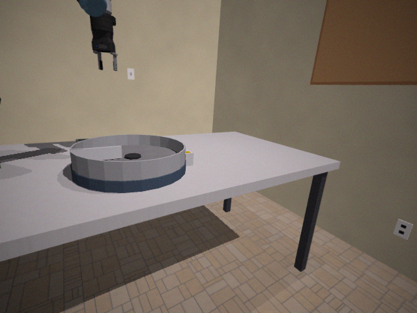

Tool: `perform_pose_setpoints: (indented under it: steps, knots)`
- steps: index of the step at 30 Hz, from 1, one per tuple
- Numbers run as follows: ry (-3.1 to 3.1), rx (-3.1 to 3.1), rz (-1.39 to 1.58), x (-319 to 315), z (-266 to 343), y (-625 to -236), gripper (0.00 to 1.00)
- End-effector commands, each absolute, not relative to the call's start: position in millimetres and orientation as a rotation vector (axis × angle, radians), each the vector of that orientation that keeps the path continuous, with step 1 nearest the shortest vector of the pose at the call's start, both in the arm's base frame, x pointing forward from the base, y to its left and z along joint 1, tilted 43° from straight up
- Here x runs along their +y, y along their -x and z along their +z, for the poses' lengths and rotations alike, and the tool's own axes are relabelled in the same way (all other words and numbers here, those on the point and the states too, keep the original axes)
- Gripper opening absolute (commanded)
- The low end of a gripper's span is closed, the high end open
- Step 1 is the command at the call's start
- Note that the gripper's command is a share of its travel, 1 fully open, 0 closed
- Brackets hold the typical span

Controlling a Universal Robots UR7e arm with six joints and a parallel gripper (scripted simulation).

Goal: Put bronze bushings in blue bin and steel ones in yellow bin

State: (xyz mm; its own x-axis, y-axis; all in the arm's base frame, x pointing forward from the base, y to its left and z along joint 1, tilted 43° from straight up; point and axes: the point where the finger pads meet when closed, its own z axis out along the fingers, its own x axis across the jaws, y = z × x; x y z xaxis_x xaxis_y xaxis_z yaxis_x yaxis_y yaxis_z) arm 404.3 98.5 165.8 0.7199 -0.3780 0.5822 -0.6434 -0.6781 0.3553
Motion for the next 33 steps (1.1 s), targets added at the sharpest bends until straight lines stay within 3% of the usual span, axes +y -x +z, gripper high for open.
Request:
perform_pose_setpoints:
  steps: [1,32,33]
  knots:
    - [-2.374,-0.775,0.64,99,166,-404,1.0]
    - [-2.374,-0.775,0.64,99,166,-404,1.0]
    - [-2.379,-0.749,0.631,88,162,-404,0.27]
